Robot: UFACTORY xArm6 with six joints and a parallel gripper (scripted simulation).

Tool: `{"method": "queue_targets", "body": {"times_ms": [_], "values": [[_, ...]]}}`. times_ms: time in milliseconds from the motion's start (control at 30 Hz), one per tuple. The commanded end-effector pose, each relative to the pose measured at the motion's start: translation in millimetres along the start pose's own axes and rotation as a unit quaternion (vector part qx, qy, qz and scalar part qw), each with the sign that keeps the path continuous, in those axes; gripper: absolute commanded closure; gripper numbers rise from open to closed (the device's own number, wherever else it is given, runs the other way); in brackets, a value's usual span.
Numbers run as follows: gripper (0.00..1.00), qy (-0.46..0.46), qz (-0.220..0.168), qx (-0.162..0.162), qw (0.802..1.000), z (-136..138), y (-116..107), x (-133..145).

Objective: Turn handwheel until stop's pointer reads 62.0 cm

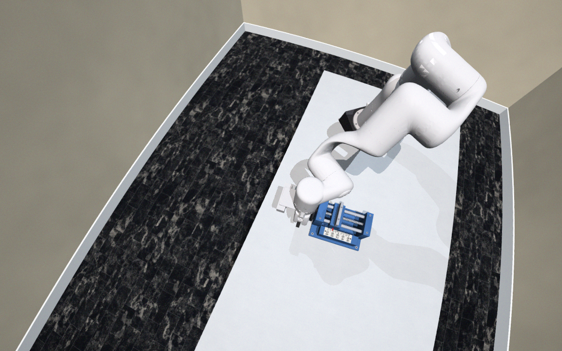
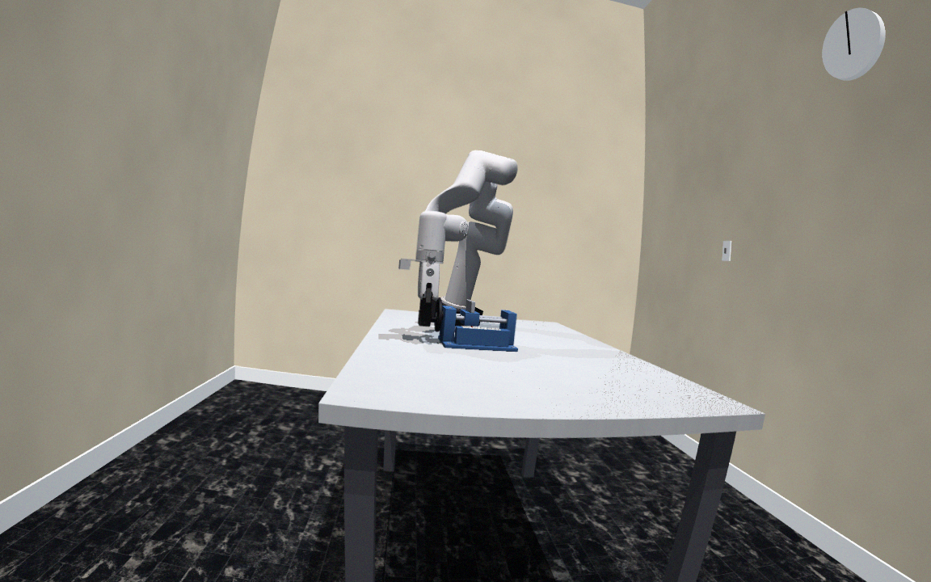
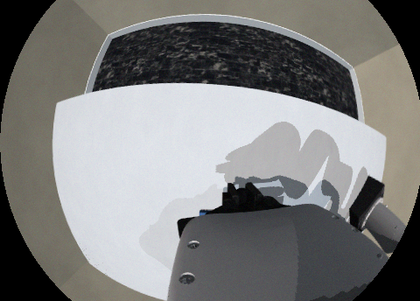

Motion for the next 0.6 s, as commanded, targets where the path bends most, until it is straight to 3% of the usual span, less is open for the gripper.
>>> {"method": "queue_targets", "body": {"times_ms": [0,100,133,567], "values": [[0.94,0.0,0.001,-0.001,1.0,-0.3,-1.1,-0.4],[0.94,0.0,0.001,-0.001,1.0,-0.3,-1.1,-0.4],[0.43,0.0,0.001,-0.001,1.0,-0.3,-1.1,-0.4],[0.43,0.0,0.001,-0.001,1.0,-0.3,-1.1,-0.4]]}}
Point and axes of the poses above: the point where the finger pads meet when closed, its own y axis out along the fingers, its own z axis across the jaws, x = y × z, the point moved 8 cm from there along -y, back along the fingers, and after that the axes turned 5 degrees about -y, right-handed, at the moved point
